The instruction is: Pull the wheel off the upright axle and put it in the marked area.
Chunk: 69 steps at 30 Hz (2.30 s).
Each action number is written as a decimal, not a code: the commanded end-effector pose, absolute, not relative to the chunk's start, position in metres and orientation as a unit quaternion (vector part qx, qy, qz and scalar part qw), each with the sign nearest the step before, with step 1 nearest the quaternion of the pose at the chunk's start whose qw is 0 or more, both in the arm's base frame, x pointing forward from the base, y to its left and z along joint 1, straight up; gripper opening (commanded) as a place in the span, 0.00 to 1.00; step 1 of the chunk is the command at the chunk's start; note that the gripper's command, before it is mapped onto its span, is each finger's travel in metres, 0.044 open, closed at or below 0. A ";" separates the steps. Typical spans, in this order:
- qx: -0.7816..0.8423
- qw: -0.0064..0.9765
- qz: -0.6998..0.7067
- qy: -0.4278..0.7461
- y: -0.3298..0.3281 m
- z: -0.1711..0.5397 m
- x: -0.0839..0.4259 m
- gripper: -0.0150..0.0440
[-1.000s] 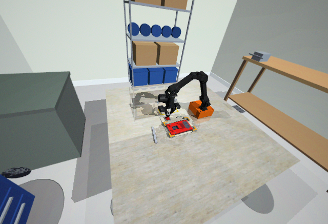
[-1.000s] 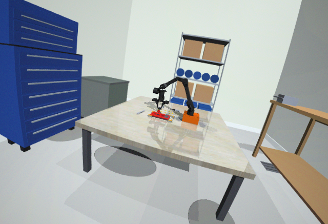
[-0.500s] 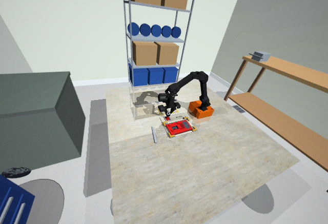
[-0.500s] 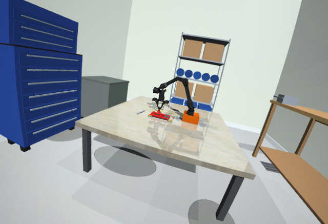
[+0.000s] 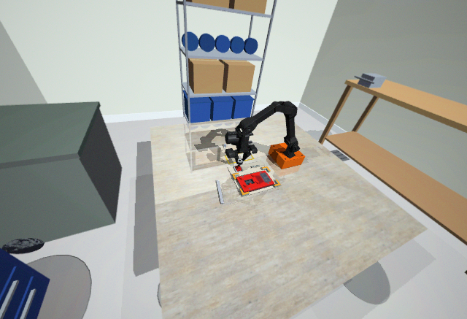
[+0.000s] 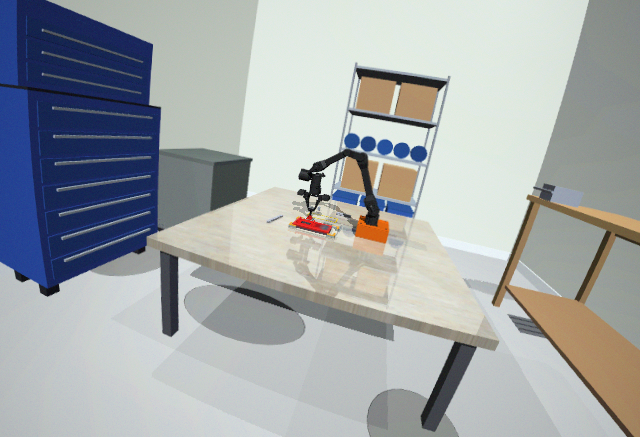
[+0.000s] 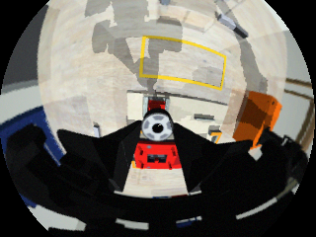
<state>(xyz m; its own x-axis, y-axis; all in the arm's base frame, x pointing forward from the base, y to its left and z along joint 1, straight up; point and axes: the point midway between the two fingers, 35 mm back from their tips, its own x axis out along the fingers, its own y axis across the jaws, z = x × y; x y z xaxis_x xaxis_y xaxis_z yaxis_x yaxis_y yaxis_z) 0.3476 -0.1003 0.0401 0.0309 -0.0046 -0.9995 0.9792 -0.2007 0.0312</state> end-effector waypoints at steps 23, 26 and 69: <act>0.556 0.457 -0.538 0.438 -0.099 0.081 0.343 0.25; 0.555 0.454 -0.541 0.439 -0.100 0.073 0.343 0.25; 0.553 0.457 -0.542 0.438 -0.193 0.048 0.272 0.25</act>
